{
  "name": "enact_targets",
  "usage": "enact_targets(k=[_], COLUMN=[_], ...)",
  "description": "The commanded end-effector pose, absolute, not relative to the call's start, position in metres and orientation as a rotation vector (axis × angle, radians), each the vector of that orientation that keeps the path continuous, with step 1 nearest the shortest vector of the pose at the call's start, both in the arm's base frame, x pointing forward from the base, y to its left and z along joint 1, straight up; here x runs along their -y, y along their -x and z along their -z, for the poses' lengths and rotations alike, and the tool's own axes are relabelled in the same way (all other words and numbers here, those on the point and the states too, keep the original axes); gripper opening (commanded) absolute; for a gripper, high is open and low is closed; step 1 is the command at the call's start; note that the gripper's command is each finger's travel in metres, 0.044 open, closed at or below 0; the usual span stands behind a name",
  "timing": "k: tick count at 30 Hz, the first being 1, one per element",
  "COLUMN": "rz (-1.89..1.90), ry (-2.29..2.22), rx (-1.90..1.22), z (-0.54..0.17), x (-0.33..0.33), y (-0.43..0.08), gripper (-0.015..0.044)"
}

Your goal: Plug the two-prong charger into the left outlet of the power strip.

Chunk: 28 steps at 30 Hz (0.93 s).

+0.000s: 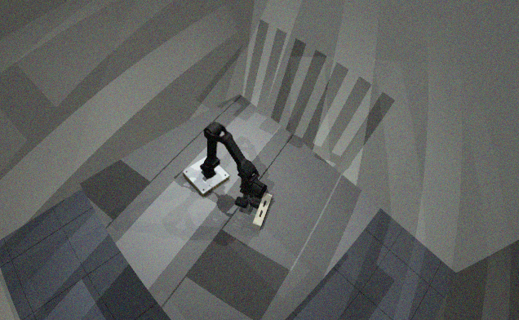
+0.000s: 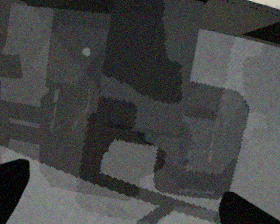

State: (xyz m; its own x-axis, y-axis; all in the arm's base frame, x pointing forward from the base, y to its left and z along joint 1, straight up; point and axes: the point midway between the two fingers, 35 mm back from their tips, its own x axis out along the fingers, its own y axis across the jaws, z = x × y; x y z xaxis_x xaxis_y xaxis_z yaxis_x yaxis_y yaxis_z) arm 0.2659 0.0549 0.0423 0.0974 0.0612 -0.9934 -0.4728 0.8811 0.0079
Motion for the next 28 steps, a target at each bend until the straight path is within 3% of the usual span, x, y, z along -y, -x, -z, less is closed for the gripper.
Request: enact_targets(k=[1, 6, 28], rz=[-0.437, -0.462, -0.462], ry=[0.294, 0.262, 0.262], rx=[-1.193, -0.982, -0.982], z=[-0.075, -0.104, -0.104], x=[-0.058, -0.06, -0.06], y=[-0.273, -0.274, -0.274], gripper=[0.044, 0.044, 0.044])
